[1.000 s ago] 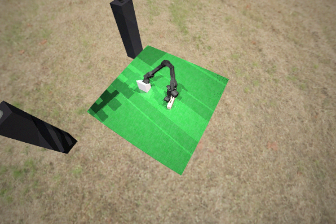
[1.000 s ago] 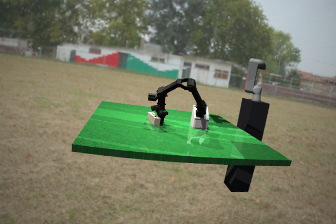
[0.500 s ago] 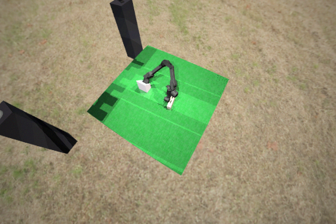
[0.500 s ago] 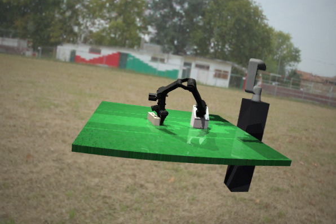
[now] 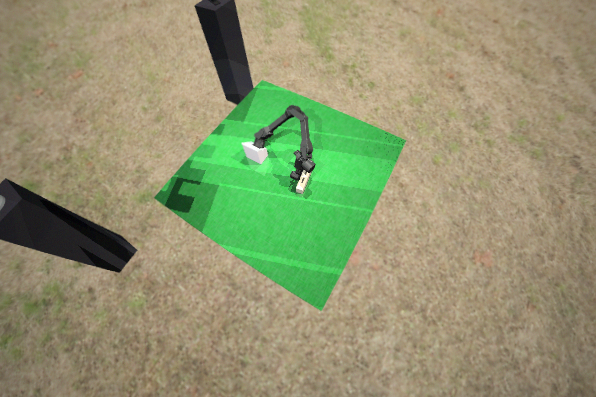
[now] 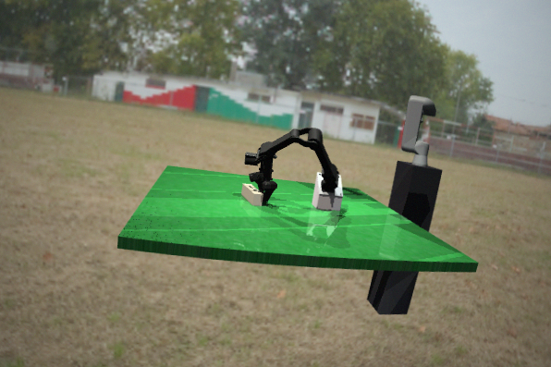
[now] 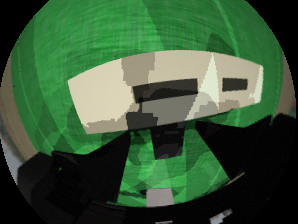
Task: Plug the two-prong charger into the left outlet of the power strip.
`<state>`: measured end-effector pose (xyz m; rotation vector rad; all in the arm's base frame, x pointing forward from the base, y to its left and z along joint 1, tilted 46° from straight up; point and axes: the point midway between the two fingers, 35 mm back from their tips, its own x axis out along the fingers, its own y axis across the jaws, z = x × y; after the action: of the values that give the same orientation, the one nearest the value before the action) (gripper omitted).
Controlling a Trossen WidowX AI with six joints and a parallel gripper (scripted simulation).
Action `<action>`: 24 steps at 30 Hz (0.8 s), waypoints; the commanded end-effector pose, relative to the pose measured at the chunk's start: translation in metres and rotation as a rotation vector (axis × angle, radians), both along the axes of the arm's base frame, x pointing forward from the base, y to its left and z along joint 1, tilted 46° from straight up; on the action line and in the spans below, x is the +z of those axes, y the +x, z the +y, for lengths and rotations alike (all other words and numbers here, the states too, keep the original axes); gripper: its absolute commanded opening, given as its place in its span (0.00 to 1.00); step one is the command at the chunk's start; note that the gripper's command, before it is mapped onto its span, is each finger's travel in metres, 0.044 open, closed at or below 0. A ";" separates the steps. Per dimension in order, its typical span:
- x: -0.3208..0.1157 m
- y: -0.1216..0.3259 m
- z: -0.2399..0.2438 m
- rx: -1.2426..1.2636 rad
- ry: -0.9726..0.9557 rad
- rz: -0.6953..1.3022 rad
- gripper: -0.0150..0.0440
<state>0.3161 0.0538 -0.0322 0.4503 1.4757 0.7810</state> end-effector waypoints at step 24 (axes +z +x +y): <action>-0.002 -0.015 -0.002 0.002 0.008 -0.013 1.00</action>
<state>0.3044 0.0515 -0.0342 0.4480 1.4637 0.7853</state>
